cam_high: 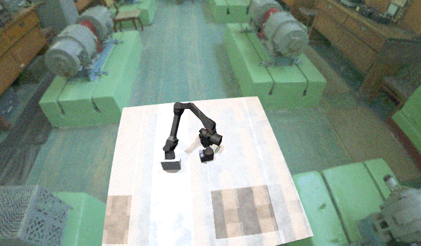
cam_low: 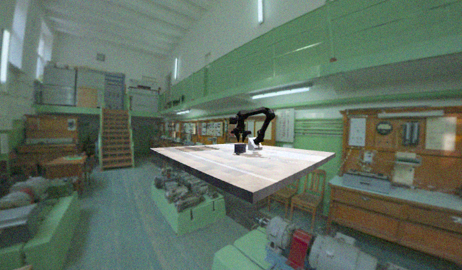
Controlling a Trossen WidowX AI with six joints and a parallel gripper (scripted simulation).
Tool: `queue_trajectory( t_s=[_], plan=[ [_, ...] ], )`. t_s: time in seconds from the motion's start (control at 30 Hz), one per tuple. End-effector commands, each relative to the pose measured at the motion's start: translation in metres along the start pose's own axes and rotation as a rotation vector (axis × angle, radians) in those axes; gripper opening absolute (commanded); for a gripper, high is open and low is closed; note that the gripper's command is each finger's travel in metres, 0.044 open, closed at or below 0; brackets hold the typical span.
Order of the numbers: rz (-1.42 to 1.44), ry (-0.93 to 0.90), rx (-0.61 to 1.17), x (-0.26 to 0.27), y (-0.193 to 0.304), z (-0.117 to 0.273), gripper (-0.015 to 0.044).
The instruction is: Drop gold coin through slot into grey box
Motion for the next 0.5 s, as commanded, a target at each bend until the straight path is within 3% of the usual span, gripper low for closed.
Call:
queue_trajectory(
  t_s=[0.0,0.17,0.27,0.47],
  plan=[
    [0.004,0.007,-0.004,-0.001,-0.001,0.013,0.0318],
    [0.002,0.004,-0.004,-0.001,0.0,0.034,0.044],
    [0.0,-0.002,-0.005,0.001,0.003,0.055,0.044],
    [0.0,-0.002,-0.005,0.001,0.003,0.055,0.044]
  ],
)
Point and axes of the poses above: the point midway between the two fingers, 35 mm back from their tips, its own z axis back along the fingers, its own x axis across the jaws, y = z × x, the point moved 4 cm from there along z, back along the fingers, and after that the axes turned 9 degrees about -z, right-handed, at the moved point
